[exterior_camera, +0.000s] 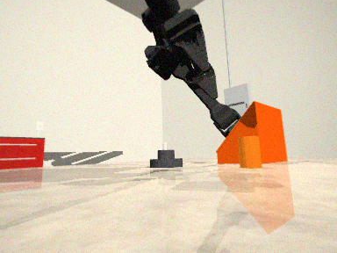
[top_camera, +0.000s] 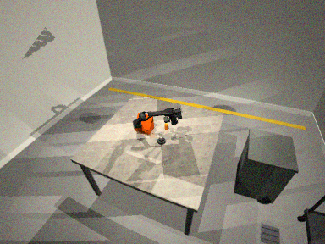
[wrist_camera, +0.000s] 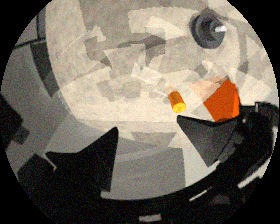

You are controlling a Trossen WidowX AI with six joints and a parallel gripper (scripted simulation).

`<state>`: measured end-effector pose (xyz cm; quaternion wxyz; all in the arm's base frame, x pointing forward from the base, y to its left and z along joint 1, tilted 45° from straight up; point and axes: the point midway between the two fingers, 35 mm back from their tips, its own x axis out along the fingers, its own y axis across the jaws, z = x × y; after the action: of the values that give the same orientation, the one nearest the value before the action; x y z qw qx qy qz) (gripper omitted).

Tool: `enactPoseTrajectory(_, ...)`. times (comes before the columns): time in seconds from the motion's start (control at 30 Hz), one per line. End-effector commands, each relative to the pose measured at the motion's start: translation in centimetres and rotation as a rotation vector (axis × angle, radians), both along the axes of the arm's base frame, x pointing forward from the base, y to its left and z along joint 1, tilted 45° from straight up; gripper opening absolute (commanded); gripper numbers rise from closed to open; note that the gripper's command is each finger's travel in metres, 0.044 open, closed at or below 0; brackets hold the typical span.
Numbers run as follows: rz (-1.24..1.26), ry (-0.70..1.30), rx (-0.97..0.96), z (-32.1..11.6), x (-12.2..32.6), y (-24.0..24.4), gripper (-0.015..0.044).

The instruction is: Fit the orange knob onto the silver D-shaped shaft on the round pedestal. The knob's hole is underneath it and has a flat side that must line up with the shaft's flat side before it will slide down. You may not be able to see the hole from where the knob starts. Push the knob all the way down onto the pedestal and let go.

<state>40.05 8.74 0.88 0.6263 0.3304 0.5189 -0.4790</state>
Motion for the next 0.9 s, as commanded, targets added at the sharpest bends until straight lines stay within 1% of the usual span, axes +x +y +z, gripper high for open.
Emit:
enactPoseTrajectory(0.0,-0.065,0.096,-0.255,-2.8,-5.8,1.9,0.0440)
enactPoseTrajectory(0.1,-0.071,0.097,-0.451,-3.7,-9.3,2.7,0.0440)
enactPoseTrajectory(0.17,-0.069,0.090,-0.496,-3.8,-10.1,2.8,0.0440)
enactPoseTrajectory(0.47,-0.069,0.089,-0.496,-3.8,-10.0,2.5,0.0440)
enactPoseTrajectory(0.6,-0.069,0.089,-0.497,-6.0,-10.3,0.4,0.0440)
enactPoseTrajectory(0.77,-0.069,0.089,-0.497,-6.2,-10.3,0.1,0.0440)
enactPoseTrajectory(0.87,-0.069,0.089,-0.498,-7.1,-10.4,-0.8,0.0440)
